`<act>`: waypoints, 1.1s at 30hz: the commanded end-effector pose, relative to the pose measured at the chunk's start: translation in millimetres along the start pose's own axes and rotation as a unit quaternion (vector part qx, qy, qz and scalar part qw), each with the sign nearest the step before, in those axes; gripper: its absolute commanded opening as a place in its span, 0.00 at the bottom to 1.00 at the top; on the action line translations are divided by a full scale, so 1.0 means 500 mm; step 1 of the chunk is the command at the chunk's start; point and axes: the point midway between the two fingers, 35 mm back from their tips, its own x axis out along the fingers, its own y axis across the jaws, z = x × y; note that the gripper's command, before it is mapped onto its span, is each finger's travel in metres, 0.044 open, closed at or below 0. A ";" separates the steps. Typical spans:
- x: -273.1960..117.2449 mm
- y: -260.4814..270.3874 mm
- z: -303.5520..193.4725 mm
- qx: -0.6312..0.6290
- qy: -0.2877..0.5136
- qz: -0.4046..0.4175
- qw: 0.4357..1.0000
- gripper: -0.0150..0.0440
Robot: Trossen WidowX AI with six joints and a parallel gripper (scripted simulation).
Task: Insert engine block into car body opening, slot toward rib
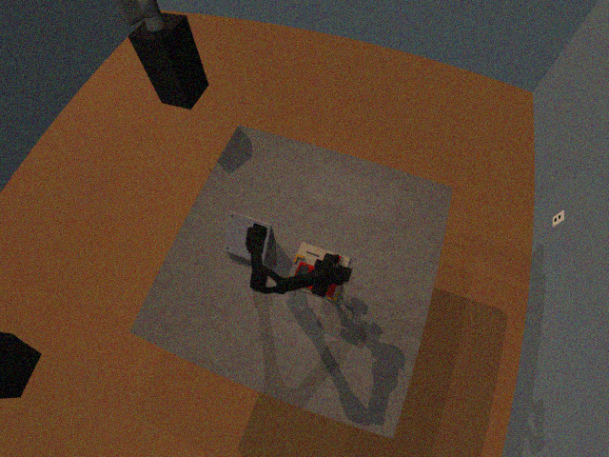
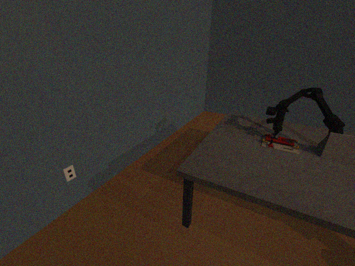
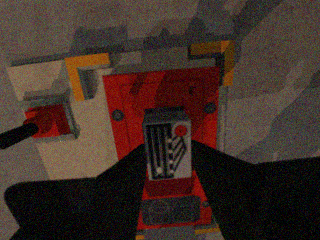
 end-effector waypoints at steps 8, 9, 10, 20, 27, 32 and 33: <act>0.007 0.000 -0.002 -0.001 0.001 -0.002 1.000 0.52; 0.007 0.000 -0.002 -0.001 0.001 -0.002 1.000 0.52; 0.008 0.000 -0.002 -0.001 0.001 -0.002 1.000 0.52; 0.013 0.000 -0.002 -0.001 0.001 -0.002 1.000 0.52; 0.016 0.000 -0.002 -0.001 0.001 -0.002 1.000 0.52; 0.018 0.000 -0.002 -0.001 0.001 -0.002 1.000 0.52; 0.019 0.000 -0.002 -0.001 0.001 -0.002 1.000 0.52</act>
